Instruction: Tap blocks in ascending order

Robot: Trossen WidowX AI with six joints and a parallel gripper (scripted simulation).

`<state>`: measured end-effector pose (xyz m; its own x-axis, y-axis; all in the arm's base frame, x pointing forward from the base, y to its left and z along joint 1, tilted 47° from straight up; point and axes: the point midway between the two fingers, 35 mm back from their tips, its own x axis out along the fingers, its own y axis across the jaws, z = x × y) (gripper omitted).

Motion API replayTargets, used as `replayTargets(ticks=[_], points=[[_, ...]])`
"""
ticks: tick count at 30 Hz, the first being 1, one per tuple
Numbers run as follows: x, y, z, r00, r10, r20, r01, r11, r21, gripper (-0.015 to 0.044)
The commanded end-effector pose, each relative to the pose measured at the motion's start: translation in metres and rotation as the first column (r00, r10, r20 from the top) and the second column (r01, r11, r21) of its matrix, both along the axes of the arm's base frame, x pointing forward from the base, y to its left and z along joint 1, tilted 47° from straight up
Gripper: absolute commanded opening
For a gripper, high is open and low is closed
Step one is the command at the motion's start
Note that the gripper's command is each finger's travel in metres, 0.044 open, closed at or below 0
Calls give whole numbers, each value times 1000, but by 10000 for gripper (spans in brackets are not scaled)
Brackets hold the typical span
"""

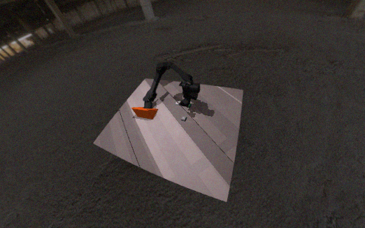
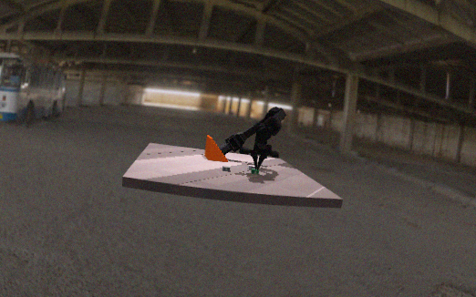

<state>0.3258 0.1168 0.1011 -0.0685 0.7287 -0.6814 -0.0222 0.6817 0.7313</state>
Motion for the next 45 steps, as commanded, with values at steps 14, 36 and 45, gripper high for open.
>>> replayTargets(ticks=[14,36,45], points=[[6,-72,67,994,-87,-60,87,996,-5,20],[-88,-79,47,998,-55,-20,55,998,-12,20],[-94,-37,10,1000,1,-13,-1,1000,0,20]])
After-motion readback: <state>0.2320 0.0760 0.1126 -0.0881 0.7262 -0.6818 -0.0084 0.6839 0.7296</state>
